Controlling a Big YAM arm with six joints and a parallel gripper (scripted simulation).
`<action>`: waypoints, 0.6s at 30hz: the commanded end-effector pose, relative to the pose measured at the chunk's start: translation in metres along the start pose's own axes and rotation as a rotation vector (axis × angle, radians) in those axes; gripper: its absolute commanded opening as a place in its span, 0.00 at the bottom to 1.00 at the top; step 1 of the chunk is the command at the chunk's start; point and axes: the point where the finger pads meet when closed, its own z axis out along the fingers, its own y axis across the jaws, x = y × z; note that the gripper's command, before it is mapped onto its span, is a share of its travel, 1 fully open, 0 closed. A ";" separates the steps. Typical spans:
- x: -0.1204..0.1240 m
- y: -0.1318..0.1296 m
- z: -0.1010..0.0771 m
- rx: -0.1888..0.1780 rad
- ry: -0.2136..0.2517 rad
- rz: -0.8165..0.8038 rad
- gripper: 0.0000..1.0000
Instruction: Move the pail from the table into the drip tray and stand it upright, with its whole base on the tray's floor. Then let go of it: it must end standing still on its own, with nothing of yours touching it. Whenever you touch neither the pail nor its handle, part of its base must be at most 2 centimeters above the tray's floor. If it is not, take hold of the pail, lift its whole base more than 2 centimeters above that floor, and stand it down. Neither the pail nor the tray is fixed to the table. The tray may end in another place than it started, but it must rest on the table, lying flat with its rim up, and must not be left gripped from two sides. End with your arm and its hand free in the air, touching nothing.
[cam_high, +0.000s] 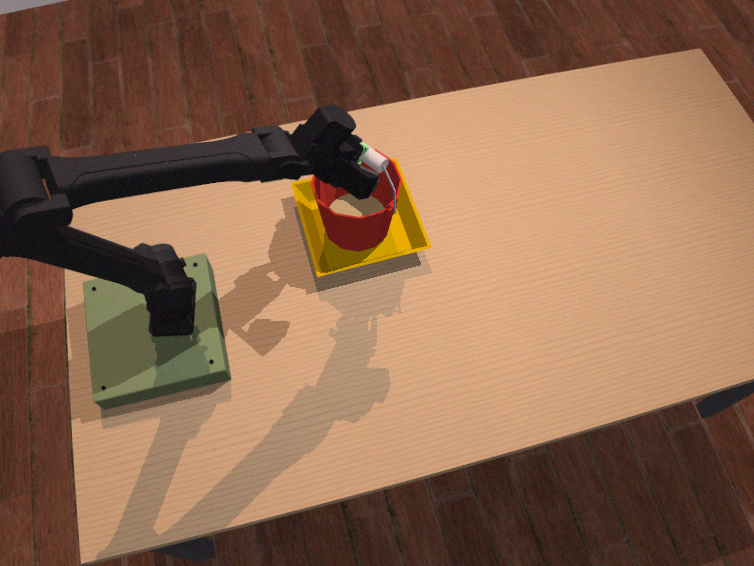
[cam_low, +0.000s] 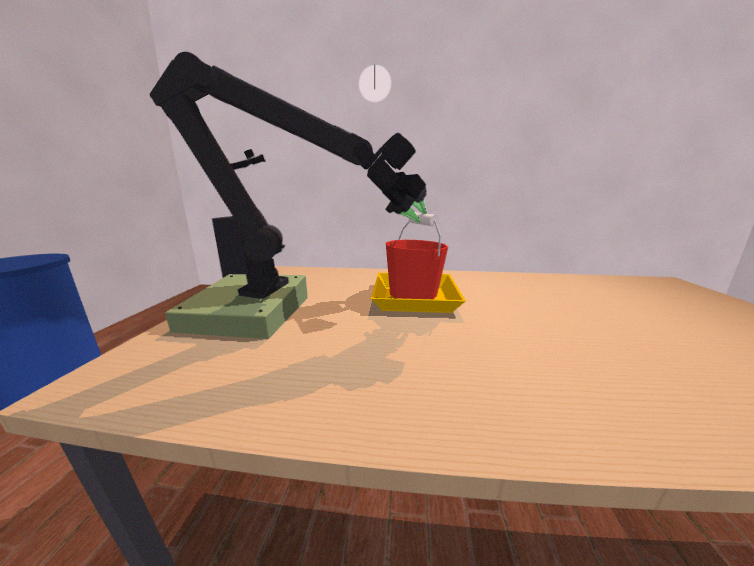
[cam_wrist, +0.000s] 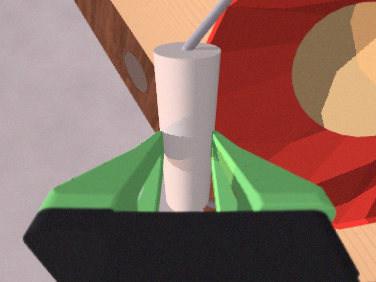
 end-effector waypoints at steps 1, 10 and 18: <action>-0.002 0.045 -0.013 -0.108 -0.019 -0.048 0.21; -0.003 0.044 -0.008 -0.107 -0.020 -0.049 0.21; -0.003 0.043 -0.002 -0.106 -0.020 -0.051 0.21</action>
